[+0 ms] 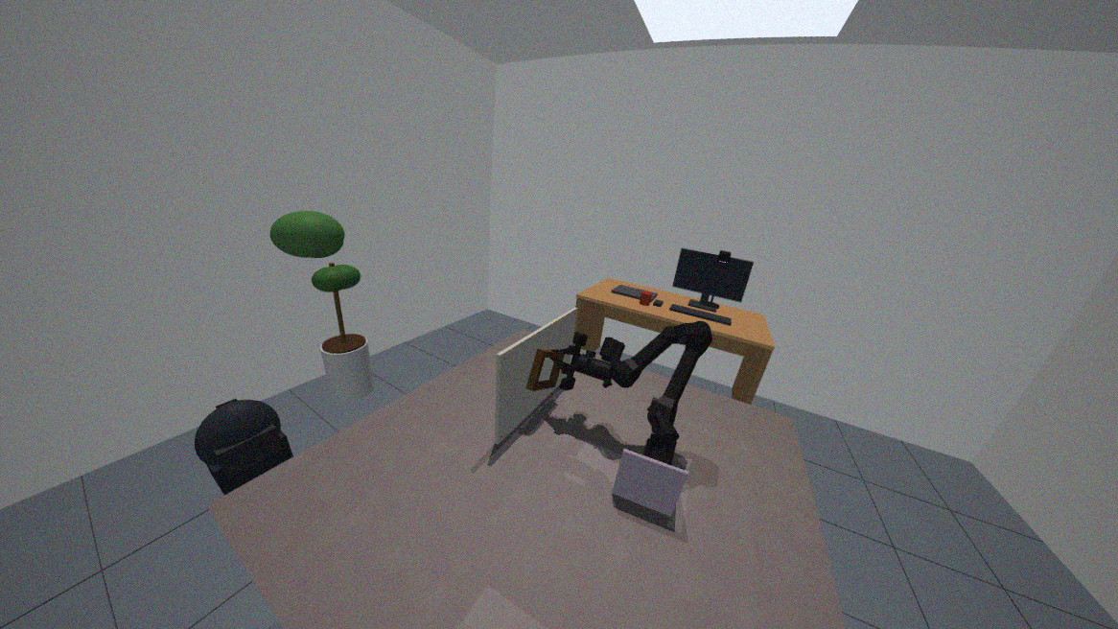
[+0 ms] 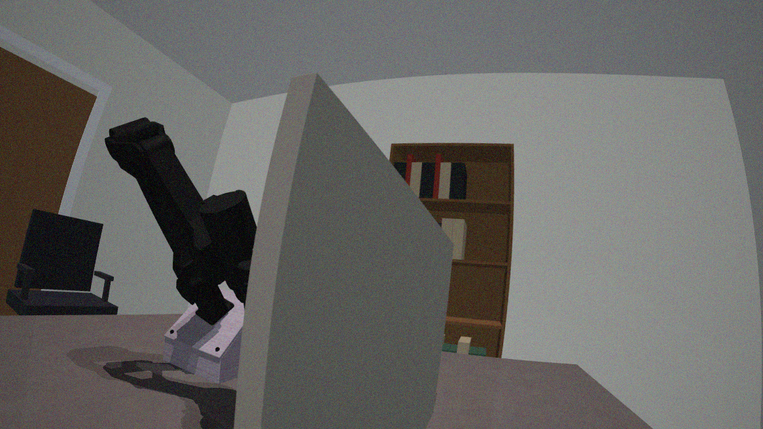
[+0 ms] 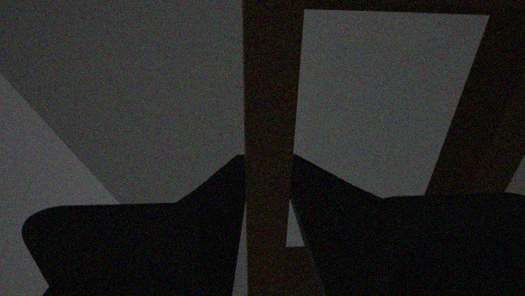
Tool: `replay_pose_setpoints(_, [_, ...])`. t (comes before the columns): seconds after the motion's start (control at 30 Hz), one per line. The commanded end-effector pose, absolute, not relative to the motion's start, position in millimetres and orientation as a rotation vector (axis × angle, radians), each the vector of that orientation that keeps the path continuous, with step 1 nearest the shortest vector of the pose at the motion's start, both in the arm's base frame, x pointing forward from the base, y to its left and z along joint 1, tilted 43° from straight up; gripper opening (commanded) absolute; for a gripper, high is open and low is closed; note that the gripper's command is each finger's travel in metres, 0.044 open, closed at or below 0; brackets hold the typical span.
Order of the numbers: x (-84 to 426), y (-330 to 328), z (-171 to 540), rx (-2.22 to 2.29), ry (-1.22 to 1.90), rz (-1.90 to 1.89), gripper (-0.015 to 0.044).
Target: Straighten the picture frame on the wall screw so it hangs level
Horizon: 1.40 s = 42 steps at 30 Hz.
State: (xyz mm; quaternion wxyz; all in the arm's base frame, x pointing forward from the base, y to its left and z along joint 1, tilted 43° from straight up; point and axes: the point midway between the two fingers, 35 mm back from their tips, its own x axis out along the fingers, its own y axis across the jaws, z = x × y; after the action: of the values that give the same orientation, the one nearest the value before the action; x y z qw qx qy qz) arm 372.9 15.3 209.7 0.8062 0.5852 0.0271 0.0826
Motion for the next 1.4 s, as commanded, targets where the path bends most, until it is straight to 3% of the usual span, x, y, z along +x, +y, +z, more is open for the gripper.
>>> replay_pose_setpoints(0.0, [371.8,18.2,218.5,1.245,0.044,0.197,0.0])
replay_pose_setpoints(1.37, [371.5,18.9,220.9,1.245,0.044,0.197,0.0])
